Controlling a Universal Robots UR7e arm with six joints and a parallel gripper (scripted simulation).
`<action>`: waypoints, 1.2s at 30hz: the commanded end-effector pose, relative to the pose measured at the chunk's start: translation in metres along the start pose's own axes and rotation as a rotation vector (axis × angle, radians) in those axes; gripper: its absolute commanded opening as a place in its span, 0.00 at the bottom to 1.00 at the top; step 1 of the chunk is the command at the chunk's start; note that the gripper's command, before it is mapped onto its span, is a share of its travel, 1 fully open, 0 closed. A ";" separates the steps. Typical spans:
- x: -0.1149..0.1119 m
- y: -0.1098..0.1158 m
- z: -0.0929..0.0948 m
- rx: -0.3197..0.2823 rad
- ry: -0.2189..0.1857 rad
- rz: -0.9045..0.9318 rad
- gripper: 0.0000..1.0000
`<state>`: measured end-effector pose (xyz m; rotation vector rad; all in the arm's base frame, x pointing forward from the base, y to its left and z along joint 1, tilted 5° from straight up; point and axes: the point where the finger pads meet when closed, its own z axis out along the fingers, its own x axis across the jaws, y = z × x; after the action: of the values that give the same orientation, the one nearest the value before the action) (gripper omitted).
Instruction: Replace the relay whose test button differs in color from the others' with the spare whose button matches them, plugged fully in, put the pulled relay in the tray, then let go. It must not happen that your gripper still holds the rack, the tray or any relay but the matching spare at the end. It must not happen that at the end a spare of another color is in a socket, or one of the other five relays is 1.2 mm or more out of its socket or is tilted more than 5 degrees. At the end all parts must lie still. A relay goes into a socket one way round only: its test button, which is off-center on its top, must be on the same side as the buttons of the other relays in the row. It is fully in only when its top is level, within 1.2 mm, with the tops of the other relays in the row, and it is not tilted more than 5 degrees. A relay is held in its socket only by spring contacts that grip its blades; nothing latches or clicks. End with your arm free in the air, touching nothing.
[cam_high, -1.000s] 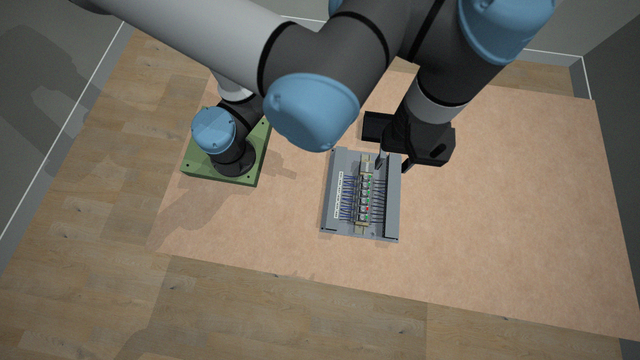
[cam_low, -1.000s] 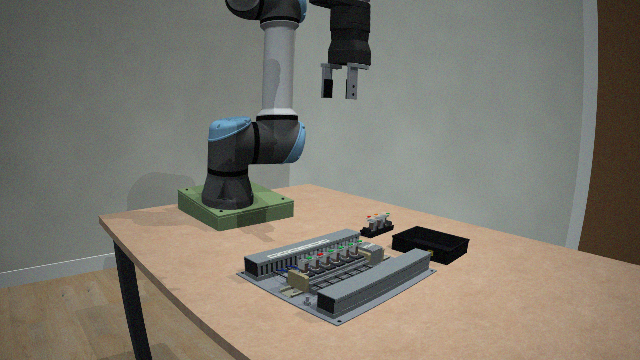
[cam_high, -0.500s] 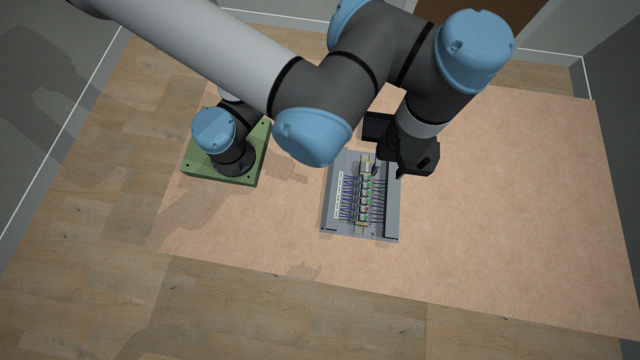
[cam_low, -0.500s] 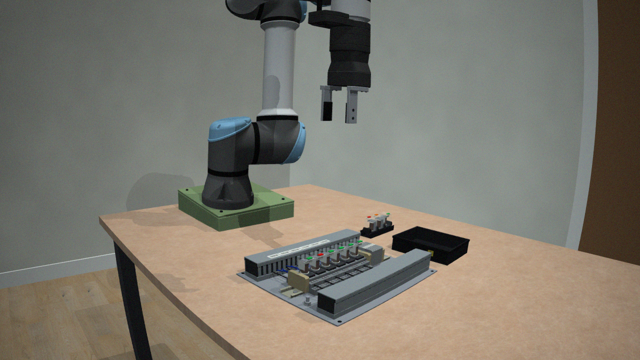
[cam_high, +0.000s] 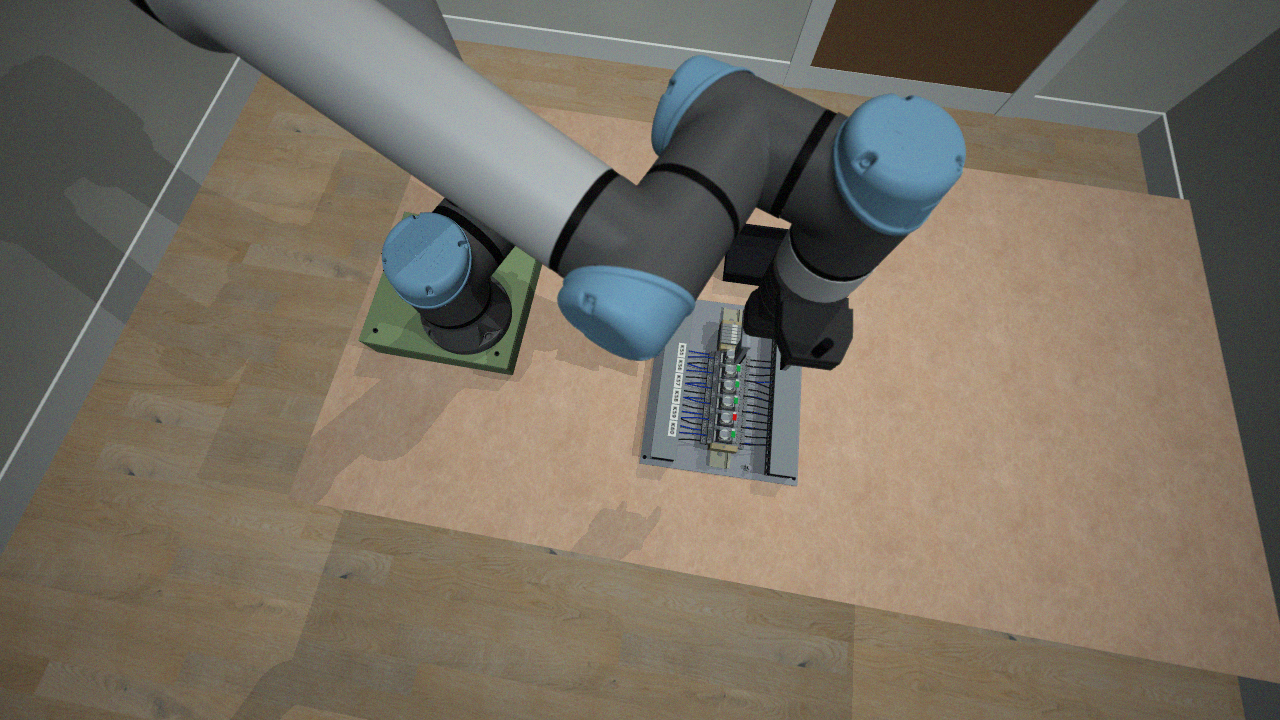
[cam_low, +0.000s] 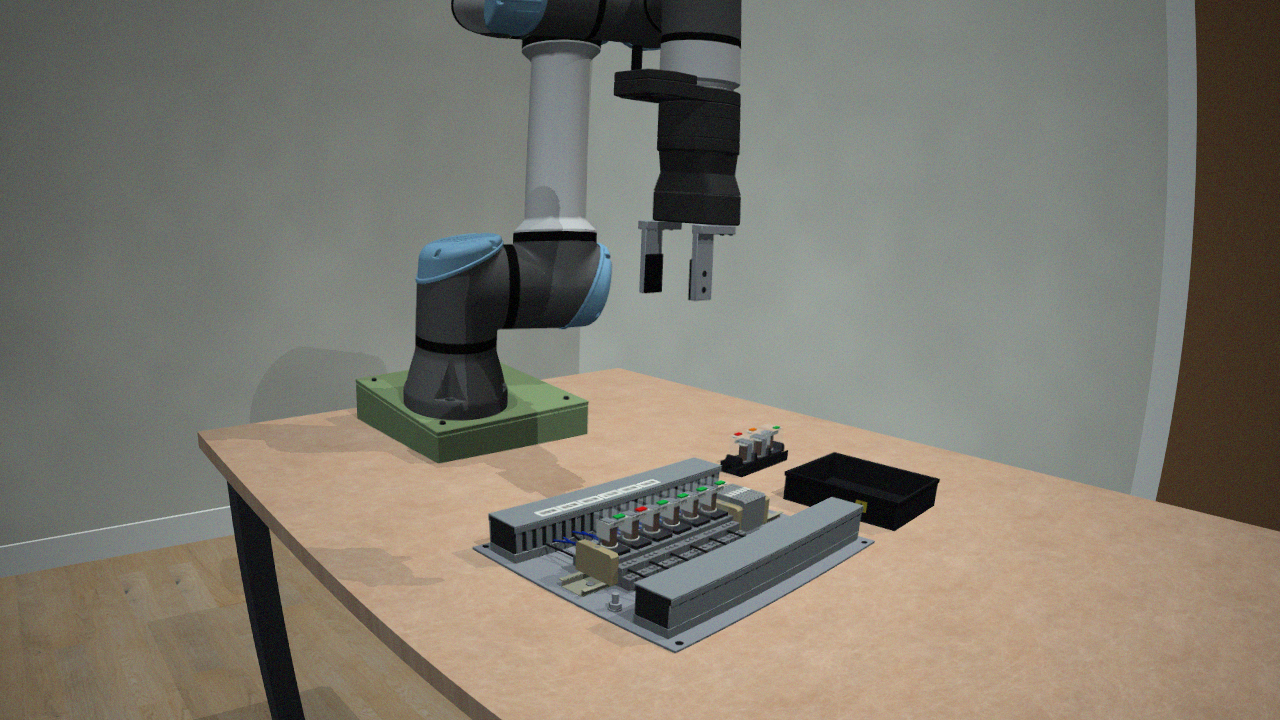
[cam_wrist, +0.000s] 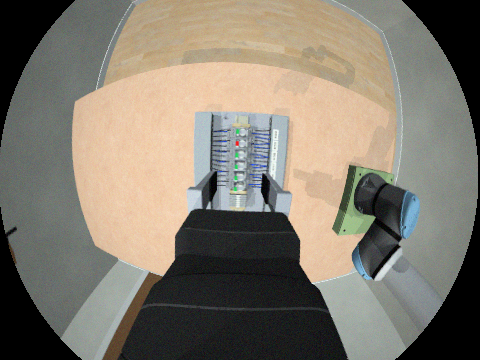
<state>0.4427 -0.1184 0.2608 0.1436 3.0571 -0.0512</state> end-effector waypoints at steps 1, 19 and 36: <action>0.000 0.000 0.043 -0.001 0.001 0.000 1.00; 0.000 0.000 0.061 0.000 0.001 0.000 1.00; 0.000 0.000 0.053 0.000 0.001 0.000 1.00</action>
<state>0.4471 -0.1204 0.2018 0.1438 3.0601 -0.0490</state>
